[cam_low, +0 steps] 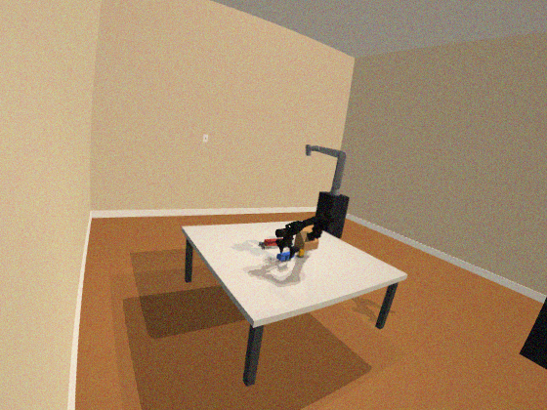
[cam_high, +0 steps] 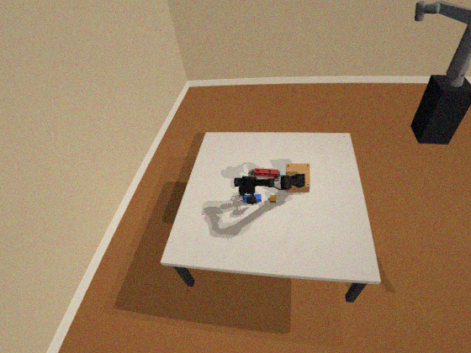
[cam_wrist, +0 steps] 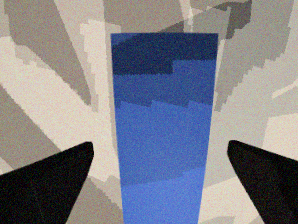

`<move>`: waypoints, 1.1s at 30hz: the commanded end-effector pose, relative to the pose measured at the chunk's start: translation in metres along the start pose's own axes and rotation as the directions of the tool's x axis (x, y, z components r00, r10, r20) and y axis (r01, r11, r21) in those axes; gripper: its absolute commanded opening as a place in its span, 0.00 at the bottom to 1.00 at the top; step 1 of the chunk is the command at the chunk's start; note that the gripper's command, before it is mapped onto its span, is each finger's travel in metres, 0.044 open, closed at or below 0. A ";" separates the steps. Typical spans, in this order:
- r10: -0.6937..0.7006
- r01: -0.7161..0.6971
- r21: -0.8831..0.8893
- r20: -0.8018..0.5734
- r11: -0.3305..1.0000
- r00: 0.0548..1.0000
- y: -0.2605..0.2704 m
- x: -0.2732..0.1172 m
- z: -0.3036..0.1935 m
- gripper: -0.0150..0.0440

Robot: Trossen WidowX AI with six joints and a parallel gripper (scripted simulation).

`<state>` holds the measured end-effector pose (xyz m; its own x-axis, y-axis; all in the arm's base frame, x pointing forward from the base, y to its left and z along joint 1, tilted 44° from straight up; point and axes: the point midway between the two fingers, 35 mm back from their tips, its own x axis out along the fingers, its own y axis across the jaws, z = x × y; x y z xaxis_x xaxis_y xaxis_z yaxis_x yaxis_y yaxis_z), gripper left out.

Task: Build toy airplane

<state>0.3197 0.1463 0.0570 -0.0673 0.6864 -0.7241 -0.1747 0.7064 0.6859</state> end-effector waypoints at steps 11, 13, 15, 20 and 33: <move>0.006 -0.006 0.004 -0.001 1.000 1.000 0.001 0.004 -0.001 0.53; 0.006 -0.006 0.004 -0.001 1.000 1.000 0.001 0.004 -0.001 0.51; 0.006 -0.006 0.004 -0.001 1.000 1.000 0.001 0.004 -0.001 0.49; 0.005 -0.005 0.004 -0.003 1.000 1.000 0.001 0.000 0.000 0.26; -0.004 0.004 0.005 -0.009 1.000 1.000 -0.001 -0.033 0.004 0.25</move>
<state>0.3237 0.1317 0.0729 -0.0794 0.6864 -0.7229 -0.1661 0.7059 0.6885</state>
